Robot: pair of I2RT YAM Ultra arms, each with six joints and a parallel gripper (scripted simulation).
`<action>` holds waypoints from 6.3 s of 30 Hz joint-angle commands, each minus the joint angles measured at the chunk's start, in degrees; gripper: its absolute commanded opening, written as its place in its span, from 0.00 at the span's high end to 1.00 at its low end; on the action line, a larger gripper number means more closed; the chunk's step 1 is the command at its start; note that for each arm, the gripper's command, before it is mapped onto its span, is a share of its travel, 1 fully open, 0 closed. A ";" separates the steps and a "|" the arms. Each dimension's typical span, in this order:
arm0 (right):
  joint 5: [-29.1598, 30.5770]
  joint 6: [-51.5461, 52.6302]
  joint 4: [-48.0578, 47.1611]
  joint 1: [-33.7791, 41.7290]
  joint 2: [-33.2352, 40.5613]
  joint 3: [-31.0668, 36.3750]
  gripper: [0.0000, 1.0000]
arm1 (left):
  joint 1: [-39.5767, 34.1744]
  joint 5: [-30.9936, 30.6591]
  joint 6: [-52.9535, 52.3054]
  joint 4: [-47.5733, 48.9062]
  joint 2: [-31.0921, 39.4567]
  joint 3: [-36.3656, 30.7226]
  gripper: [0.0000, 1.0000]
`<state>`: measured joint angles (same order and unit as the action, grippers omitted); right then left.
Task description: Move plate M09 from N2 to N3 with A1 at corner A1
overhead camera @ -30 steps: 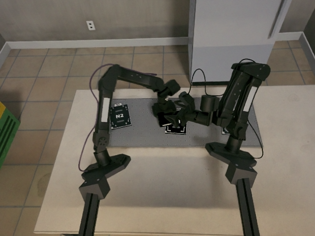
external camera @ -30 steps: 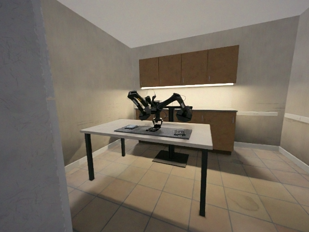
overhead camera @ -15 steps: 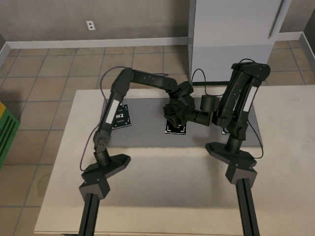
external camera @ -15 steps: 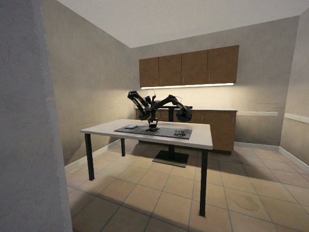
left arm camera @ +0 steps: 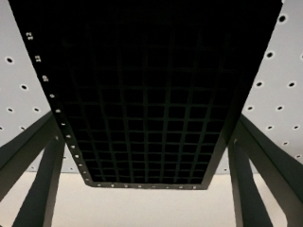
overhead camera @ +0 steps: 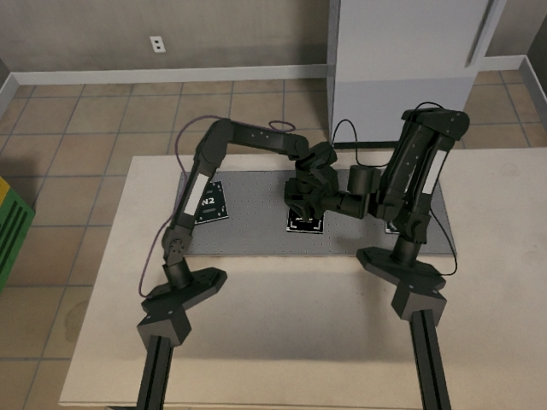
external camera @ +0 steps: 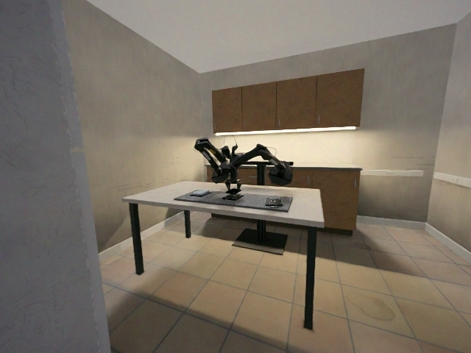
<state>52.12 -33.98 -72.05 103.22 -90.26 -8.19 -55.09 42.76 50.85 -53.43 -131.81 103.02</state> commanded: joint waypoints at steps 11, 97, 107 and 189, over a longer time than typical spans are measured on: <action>-0.15 -0.31 -0.59 0.54 -1.04 0.48 0.00 | -0.49 0.90 -2.55 1.20 -2.10 1.80 0.20; -0.15 -0.31 -0.59 0.54 -1.04 0.48 0.00 | 1.90 -0.74 -5.17 2.19 -3.20 2.98 0.20; -0.15 -0.31 -0.59 0.54 -1.04 0.48 0.00 | 1.26 -0.42 -4.29 0.63 -2.74 3.47 0.20; -0.15 -0.31 -0.59 0.54 -1.04 0.48 0.00 | 2.76 -2.59 -5.45 0.83 -4.44 4.95 0.20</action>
<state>52.12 -33.98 -72.05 103.22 -90.26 -8.19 -51.53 40.53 45.08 -51.48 -135.70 106.76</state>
